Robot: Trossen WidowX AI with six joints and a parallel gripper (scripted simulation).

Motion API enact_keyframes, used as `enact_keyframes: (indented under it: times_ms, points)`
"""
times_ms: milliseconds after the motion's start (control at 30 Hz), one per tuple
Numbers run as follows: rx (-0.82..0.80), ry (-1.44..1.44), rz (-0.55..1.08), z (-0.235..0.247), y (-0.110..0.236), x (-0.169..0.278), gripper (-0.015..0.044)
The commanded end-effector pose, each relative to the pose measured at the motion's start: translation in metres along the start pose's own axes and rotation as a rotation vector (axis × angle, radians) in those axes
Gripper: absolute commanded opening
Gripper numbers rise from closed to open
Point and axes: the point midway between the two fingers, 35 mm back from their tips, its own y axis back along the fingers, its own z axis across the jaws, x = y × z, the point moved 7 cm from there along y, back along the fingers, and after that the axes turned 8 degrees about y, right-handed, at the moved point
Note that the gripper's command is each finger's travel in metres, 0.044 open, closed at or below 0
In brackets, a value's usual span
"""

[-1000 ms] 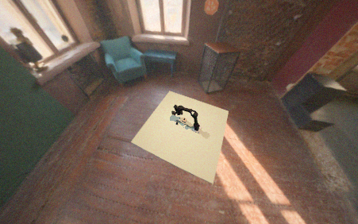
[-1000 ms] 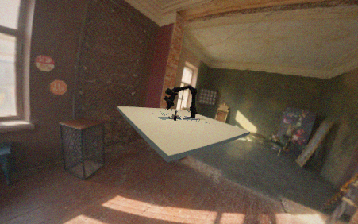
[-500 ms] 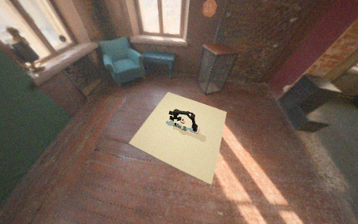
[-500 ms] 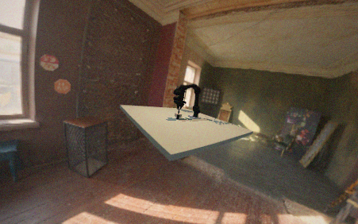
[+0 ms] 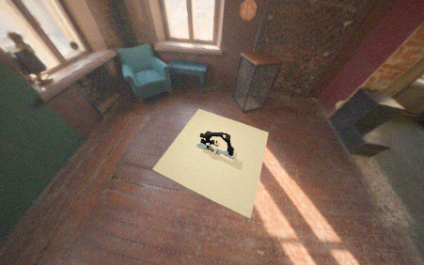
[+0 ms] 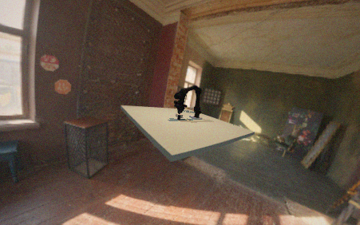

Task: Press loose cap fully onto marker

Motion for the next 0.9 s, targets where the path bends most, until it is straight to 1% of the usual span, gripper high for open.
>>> enact_keyframes:
  times_ms: [0,867]
  points:
    - [0.010,-0.005,0.001,-0.002,-0.010,0.000,0.0251]
    - [0.010,-0.005,0.001,-0.001,-0.048,0.000,0.0251]
